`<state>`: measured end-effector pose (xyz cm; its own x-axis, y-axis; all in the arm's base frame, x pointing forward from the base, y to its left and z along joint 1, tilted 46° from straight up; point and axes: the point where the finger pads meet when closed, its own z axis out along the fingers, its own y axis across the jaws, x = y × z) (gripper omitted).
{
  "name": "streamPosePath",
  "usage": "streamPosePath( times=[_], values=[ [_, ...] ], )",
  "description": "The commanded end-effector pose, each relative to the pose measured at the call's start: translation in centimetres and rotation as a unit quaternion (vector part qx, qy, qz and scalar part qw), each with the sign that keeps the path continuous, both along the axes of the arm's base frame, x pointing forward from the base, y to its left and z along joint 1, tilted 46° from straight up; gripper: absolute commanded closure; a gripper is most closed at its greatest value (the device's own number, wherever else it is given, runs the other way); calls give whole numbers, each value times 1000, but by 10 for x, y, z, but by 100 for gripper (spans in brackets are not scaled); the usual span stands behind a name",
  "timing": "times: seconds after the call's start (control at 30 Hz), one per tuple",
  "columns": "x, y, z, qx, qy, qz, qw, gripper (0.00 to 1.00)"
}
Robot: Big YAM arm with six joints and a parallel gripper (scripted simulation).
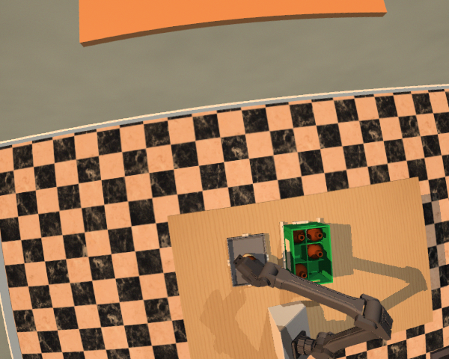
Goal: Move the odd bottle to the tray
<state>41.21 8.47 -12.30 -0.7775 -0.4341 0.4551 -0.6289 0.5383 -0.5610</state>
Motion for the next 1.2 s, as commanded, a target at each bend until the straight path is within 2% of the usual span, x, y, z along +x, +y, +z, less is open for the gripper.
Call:
streamPosePath(
  times=[0.0,0.87,0.9,1.17],
  values=[
    [7,-3,-4,1,-3,-2,1000,100],
    [7,-3,-4,1,-3,-2,1000,100],
    [7,-3,-4,1,-3,-2,1000,0],
    [7,-3,-4,1,-3,-2,1000,0]
  ],
)
